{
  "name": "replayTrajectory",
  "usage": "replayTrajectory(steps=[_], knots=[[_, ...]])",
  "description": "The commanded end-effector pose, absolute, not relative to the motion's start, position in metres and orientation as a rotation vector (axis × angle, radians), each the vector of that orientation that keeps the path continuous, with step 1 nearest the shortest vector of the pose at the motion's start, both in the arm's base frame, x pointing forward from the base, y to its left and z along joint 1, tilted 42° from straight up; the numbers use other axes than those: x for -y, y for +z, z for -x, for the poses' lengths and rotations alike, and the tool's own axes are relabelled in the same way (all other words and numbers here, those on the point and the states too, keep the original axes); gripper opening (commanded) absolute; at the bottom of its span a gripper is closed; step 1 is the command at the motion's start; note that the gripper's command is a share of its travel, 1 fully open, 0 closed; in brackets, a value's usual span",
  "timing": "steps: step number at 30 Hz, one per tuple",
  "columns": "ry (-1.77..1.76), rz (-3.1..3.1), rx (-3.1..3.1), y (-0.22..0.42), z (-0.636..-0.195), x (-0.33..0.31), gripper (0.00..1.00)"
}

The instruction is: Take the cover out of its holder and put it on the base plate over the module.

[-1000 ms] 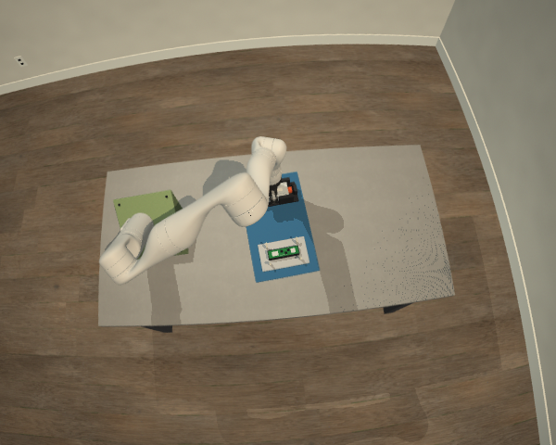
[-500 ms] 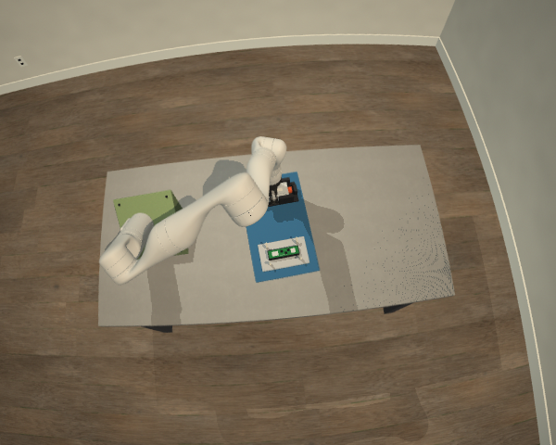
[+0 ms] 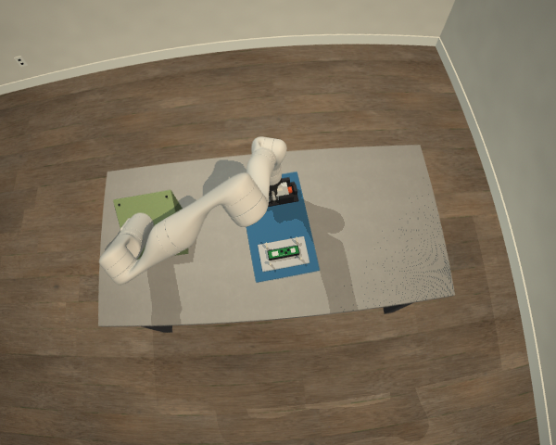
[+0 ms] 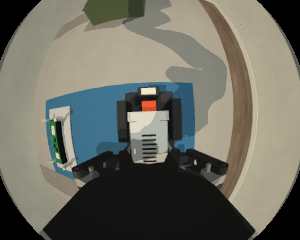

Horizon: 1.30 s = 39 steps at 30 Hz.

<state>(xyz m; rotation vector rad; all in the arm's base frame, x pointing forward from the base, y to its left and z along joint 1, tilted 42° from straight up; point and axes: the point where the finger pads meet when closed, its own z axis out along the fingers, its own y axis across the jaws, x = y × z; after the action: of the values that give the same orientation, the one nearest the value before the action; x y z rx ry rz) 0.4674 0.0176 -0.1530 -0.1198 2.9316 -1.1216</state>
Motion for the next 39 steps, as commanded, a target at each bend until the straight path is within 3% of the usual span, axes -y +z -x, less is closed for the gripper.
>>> replayTrajectory(steps=[1, 39], knots=[[-1.116, 0.122, -2.932, -0.154, -0.468, -0.019, 0.00], [-1.119, 0.121, -2.931, -0.143, -0.468, -0.027, 0.00]])
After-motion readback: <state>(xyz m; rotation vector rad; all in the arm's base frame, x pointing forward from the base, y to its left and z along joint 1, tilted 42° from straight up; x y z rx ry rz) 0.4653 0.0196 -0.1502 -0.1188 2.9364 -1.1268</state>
